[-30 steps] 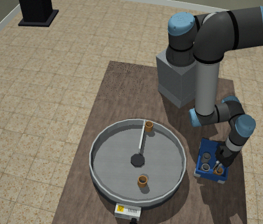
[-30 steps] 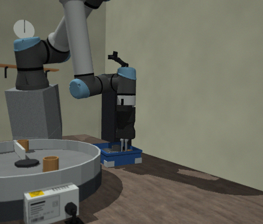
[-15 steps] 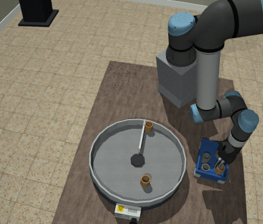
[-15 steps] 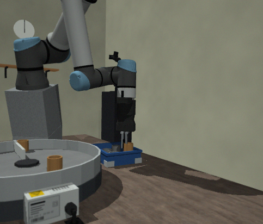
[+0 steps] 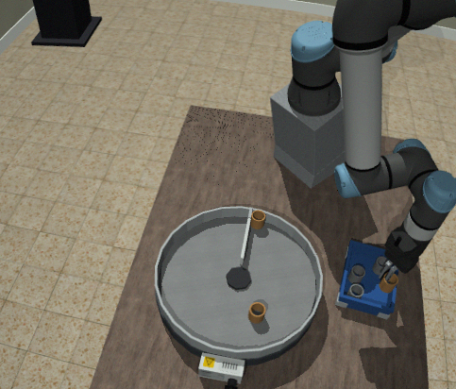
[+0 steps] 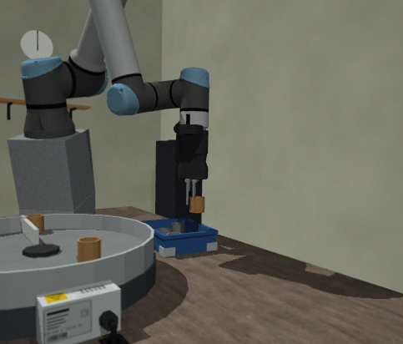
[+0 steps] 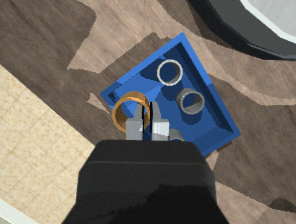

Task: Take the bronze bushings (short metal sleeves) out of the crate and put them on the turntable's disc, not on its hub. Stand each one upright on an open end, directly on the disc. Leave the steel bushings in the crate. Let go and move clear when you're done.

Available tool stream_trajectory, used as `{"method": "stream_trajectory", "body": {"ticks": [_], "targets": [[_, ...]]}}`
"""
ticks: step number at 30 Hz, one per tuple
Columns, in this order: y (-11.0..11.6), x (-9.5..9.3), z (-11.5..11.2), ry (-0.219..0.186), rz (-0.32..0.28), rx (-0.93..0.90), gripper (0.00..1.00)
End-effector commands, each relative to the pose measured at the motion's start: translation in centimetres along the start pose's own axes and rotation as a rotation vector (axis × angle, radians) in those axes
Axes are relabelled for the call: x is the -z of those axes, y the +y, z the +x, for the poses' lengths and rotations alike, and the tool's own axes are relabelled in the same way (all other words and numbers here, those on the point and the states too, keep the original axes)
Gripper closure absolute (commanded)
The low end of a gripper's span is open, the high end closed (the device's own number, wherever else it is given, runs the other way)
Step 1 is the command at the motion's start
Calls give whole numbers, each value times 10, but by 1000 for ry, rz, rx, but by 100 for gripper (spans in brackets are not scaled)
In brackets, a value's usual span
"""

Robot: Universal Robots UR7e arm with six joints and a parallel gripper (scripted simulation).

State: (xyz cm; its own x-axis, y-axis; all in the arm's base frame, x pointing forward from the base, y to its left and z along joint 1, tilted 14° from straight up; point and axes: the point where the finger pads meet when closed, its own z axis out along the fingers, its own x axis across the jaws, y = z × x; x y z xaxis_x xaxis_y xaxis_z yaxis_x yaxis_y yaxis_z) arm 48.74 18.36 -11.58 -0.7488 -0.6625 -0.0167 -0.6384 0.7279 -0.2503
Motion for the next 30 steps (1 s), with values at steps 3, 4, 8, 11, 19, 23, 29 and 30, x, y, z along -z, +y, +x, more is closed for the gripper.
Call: {"method": "stream_trajectory", "body": {"ticks": [3, 4, 8, 11, 19, 23, 29, 30], "targets": [[0, 22, 0, 0, 0, 0, 100], [0, 24, 0, 0, 0, 0, 100], [0, 27, 0, 0, 0, 0, 100], [0, 28, 0, 0, 0, 0, 100], [0, 28, 0, 0, 0, 0, 100], [0, 28, 0, 0, 0, 0, 100], [0, 28, 0, 0, 0, 0, 100], [0, 28, 0, 0, 0, 0, 100]]}}
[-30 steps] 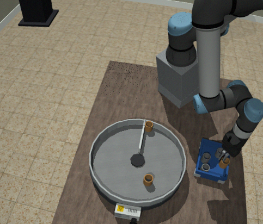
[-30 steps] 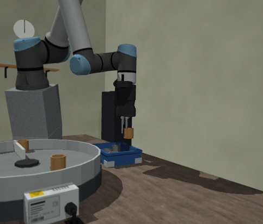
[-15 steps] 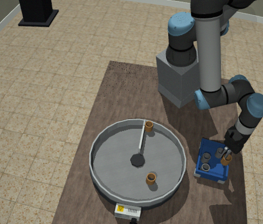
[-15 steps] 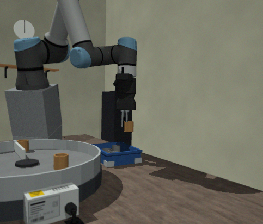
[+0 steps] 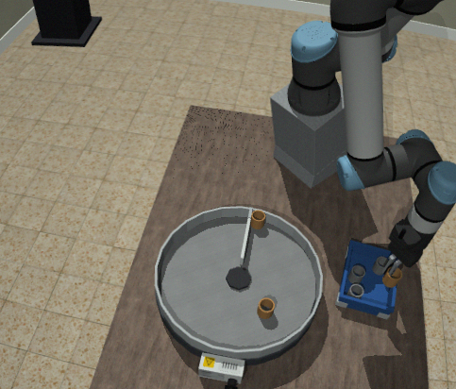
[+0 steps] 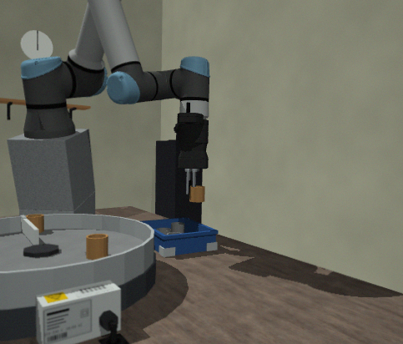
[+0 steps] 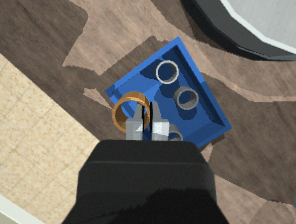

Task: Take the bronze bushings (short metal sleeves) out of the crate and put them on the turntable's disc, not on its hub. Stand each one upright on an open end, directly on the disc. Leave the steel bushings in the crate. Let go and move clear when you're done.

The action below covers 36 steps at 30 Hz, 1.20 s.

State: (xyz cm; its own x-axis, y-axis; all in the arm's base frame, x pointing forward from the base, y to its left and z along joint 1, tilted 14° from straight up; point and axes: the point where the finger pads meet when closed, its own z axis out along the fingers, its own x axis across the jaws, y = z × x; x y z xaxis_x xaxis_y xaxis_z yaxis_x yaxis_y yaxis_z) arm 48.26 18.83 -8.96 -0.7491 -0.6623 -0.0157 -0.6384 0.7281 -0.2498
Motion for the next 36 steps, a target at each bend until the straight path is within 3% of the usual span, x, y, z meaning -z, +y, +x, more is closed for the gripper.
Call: {"method": "stream_trajectory", "body": {"ticks": [1, 36], "targets": [[0, 1, 0, -1, 1, 0, 100], [-5, 1, 6, -1, 1, 0, 100]]}}
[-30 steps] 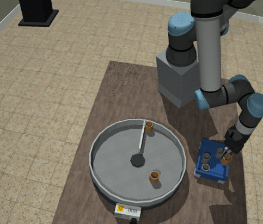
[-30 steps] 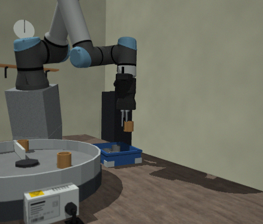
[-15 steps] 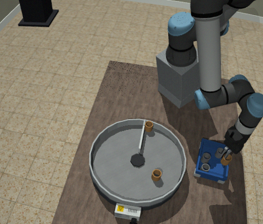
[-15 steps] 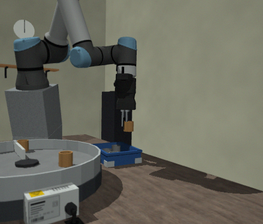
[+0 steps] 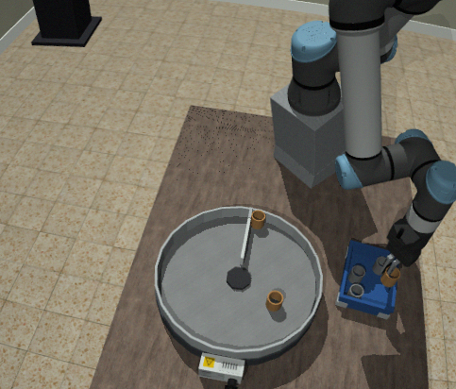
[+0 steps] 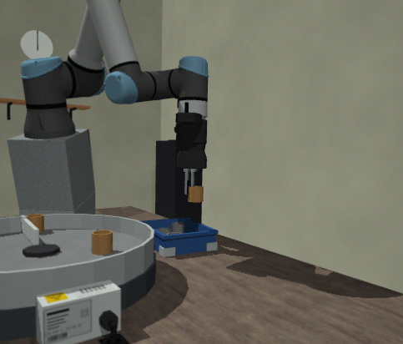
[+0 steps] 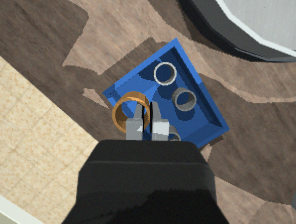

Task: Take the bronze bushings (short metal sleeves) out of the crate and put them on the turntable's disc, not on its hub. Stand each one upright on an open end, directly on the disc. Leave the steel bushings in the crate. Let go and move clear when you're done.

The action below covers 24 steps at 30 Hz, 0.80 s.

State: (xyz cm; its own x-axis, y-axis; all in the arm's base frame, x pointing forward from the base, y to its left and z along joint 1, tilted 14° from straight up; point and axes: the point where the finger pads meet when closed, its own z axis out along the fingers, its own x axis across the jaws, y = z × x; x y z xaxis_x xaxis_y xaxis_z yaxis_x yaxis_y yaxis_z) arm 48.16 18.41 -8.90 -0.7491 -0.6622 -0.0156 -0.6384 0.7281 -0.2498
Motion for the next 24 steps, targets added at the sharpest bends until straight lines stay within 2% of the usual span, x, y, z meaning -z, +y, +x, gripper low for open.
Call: {"method": "stream_trajectory", "body": {"ticks": [1, 13, 24], "targets": [[-3, 1, 4, -1, 1, 0, 100], [-16, 0, 22, -1, 1, 0, 100], [-40, 0, 54, -1, 1, 0, 100]]}}
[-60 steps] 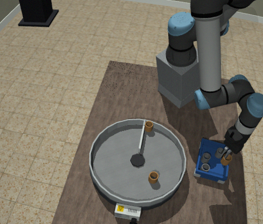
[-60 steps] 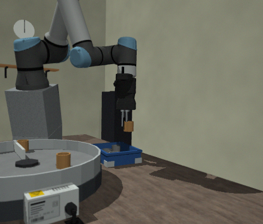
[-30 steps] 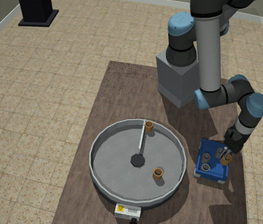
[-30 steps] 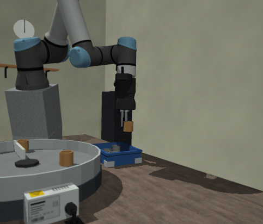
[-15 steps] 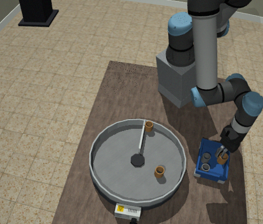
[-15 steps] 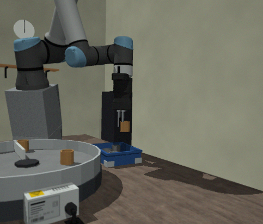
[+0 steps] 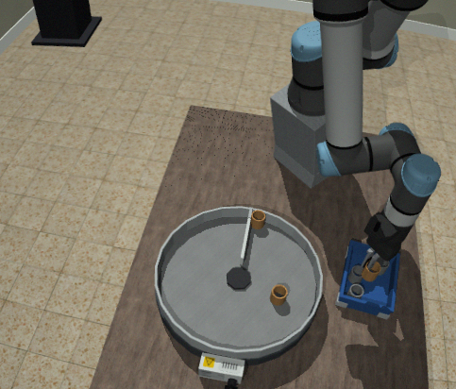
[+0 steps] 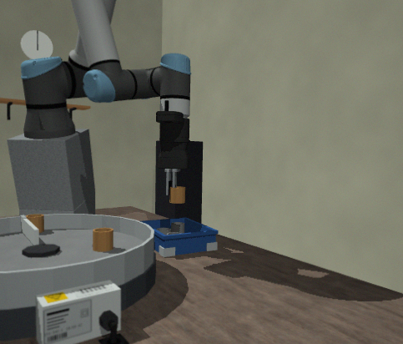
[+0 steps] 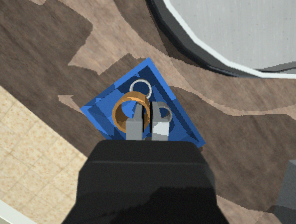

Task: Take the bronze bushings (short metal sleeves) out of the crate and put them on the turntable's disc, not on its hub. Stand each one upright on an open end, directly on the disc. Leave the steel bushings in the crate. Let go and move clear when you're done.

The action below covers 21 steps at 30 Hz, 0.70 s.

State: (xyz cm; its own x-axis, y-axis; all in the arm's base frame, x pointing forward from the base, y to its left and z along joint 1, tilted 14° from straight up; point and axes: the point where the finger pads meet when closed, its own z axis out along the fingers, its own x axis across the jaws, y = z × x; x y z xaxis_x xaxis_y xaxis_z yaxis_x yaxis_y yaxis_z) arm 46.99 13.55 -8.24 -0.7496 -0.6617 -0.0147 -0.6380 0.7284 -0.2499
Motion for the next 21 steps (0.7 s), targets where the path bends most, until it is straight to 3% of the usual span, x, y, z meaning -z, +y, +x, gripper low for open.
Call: {"method": "stream_trajectory", "body": {"ticks": [1, 6, 21], "targets": [[-13, 1, 16, -3, 0, 0, 100], [-21, 1, 27, -3, 0, 0, 100], [-65, 0, 88, -3, 0, 0, 100]]}}
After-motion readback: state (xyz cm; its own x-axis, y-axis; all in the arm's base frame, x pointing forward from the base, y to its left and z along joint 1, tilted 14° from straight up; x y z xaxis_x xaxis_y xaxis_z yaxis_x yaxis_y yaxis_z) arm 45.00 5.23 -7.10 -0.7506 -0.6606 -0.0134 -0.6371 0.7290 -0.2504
